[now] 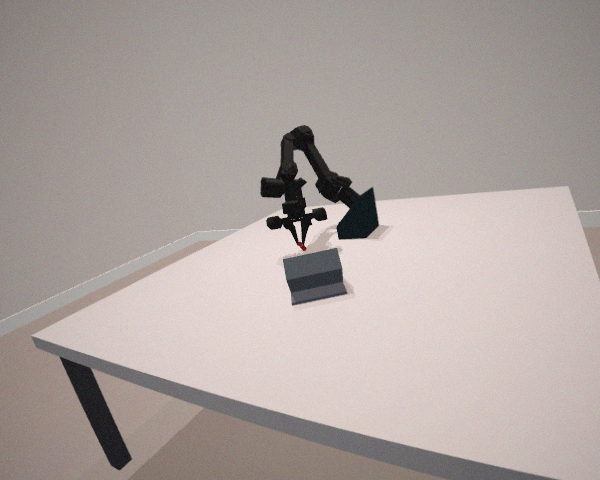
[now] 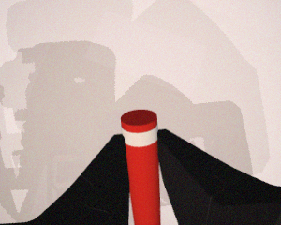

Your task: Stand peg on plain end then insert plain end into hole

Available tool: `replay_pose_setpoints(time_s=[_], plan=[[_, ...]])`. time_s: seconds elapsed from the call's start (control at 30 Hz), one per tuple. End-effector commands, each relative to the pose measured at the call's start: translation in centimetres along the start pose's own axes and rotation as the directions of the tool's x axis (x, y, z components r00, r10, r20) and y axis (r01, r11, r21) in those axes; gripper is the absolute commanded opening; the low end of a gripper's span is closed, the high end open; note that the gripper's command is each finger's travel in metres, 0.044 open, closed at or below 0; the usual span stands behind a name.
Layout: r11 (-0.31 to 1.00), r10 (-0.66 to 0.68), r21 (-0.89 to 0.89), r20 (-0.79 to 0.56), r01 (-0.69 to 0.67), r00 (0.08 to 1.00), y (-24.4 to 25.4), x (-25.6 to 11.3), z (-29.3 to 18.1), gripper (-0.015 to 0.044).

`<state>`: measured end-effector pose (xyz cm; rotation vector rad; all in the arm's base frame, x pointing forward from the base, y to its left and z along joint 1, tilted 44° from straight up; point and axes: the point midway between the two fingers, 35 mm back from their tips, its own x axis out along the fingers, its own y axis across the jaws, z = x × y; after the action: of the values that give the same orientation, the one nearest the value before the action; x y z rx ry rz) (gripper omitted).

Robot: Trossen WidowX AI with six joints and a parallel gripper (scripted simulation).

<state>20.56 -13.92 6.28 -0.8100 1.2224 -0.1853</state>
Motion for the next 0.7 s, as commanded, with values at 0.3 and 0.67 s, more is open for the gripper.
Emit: replay_pose_setpoints(time_s=[0.3,0.67], plan=[[1.000,0.001,-0.004,0.114,-0.001,0.993,0.1,-0.7,-0.5,0.0051],[1.000,0.001,-0.005,0.208,0.000,0.978,0.1,-1.3,-1.0,0.0051]])
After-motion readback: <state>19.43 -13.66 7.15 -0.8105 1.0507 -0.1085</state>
